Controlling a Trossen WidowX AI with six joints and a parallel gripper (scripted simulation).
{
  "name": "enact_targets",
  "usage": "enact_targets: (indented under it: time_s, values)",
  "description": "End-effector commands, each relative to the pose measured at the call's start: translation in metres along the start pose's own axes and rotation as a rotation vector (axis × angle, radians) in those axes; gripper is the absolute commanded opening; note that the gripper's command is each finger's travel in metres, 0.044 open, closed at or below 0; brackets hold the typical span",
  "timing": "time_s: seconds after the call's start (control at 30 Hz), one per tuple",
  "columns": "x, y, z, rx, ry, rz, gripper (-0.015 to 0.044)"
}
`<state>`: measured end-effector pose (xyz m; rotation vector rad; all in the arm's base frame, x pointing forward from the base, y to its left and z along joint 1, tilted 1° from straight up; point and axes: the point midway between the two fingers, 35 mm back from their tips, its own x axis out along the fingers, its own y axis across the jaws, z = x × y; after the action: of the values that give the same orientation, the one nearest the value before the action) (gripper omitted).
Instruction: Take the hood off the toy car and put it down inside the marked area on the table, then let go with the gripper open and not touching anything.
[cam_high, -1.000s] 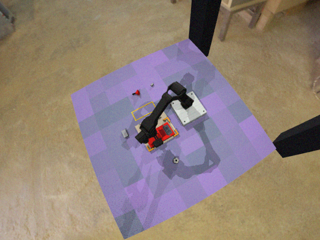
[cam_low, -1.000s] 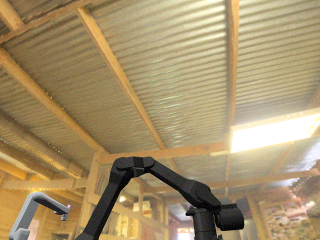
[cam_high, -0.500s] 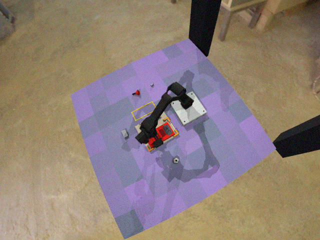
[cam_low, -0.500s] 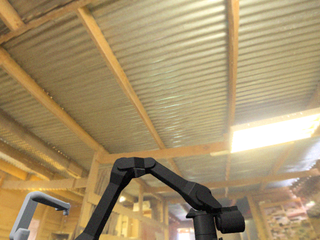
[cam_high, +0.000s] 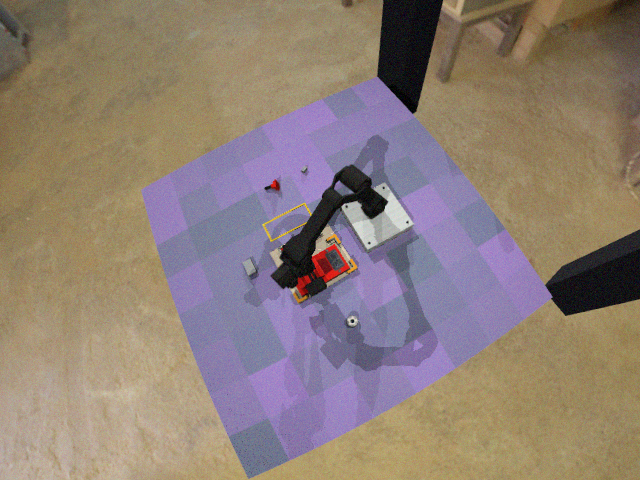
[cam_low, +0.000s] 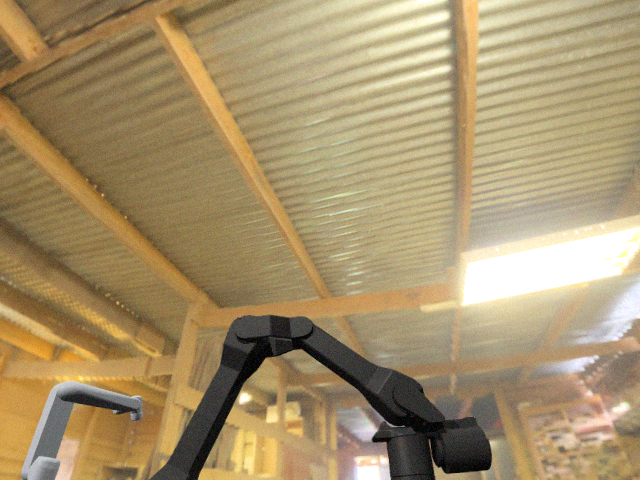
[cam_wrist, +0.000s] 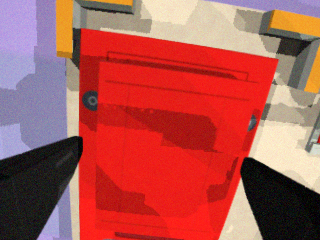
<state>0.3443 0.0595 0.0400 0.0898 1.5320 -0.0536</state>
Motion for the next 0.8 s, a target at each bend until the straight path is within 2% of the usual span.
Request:
enact_targets:
  time_s: [0.0,0.23,0.33,0.67,0.77]
  values:
    - [0.004,-0.001,-0.0014,-0.003,0.004,-0.005,0.044]
    - [0.007,-0.001,-0.0016,-0.003,0.004,-0.005,0.044]
    - [0.0039,-0.0001,-0.0001,0.0,0.0,0.0,0.0361]
    - [0.0039,-0.0001,-0.0001,0.0,0.0,0.0,0.0295]
    - [0.0033,0.0,-0.0001,0.0,0.0,0.0,0.0216]
